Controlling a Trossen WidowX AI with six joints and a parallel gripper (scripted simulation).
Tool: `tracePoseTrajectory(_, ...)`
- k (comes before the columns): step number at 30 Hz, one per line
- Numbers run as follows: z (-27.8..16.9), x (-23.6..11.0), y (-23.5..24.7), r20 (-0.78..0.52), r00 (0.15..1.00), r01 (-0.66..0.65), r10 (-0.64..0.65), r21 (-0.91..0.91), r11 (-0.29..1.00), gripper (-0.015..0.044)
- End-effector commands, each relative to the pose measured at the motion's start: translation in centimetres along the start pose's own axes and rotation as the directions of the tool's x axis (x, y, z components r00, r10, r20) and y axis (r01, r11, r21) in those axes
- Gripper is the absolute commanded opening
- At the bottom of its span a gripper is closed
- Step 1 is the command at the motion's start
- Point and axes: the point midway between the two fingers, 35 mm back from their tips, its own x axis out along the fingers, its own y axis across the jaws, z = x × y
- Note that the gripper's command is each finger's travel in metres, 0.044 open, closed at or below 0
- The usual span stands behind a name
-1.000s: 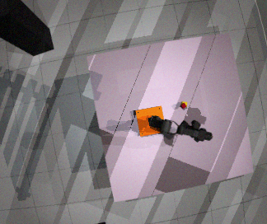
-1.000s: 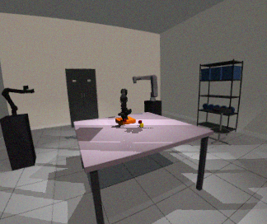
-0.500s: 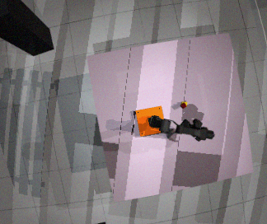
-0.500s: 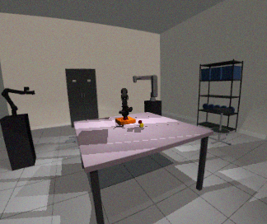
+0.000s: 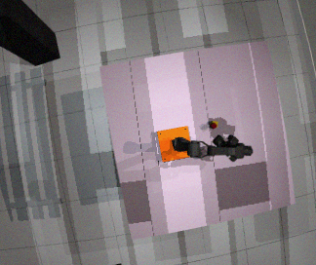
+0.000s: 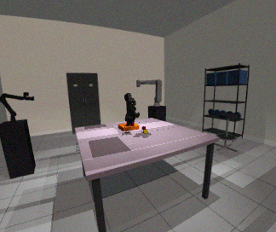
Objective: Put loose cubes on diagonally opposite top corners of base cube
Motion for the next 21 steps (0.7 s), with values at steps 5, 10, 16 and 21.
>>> tracePoseTrajectory(5, 2.3, -0.2, 1.0, 0.006, 1.000, 0.007, -0.007, 0.033, 0.999, 0.0105)
tracePoseTrajectory(10, 3.6, -0.2, 1.8, 0.007, 1.000, 0.006, -0.006, 0.051, 0.999, 0.0105)
tracePoseTrajectory(16, 5.0, -0.2, 2.9, 0.008, 1.000, 0.005, -0.005, 0.072, 0.997, 0.0105)
tracePoseTrajectory(21, 6.2, -0.2, 3.9, 0.009, 1.000, 0.004, -0.004, 0.090, 0.996, 0.0105)
